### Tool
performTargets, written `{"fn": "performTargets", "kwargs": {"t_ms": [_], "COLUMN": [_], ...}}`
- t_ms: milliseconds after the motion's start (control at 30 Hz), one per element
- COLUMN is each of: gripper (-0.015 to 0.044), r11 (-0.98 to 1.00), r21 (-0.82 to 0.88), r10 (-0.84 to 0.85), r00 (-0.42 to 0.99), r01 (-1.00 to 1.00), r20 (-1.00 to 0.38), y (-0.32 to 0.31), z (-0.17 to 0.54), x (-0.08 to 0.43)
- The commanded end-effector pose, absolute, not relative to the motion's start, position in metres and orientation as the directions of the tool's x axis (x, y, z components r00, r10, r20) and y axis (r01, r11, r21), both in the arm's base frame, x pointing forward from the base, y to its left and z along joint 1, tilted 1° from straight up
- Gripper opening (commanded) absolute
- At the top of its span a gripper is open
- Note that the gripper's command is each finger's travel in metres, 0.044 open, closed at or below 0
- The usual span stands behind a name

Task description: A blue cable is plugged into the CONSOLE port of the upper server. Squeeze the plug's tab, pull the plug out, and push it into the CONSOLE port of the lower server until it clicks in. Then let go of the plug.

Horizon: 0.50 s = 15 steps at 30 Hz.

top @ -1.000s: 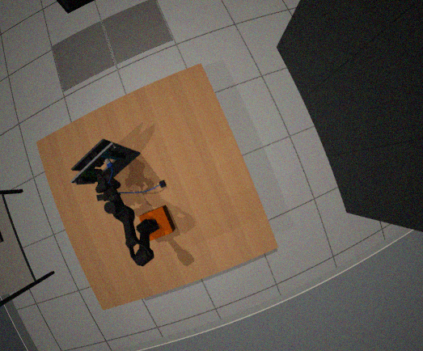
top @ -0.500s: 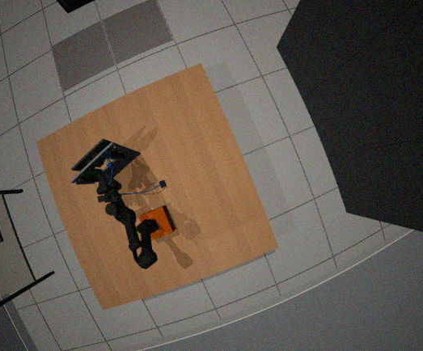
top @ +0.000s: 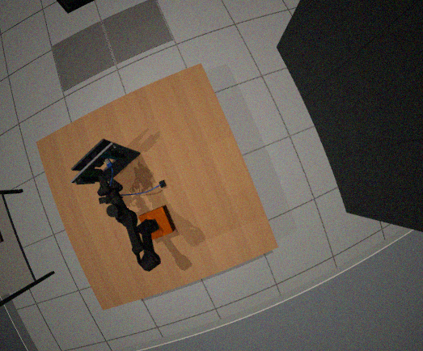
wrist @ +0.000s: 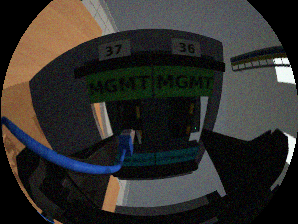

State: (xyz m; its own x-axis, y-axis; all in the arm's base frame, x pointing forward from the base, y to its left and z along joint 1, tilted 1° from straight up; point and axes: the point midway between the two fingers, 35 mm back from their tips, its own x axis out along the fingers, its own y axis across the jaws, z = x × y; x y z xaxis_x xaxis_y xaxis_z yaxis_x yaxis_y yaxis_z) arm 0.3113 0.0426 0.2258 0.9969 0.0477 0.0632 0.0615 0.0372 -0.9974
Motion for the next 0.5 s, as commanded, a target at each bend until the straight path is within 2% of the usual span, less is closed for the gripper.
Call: {"fn": "performTargets", "kwargs": {"t_ms": [0,467], "gripper": [0.044,0.044], "r11": [0.034,0.033], "r21": [-0.998,-0.998], "r10": [0.052,0.052], "r00": [0.997,0.997], "r01": [0.059,0.058], "r20": [0.06,0.06], "y": [0.042,0.038], "z": [0.225,0.233], "x": [0.308,0.298]}}
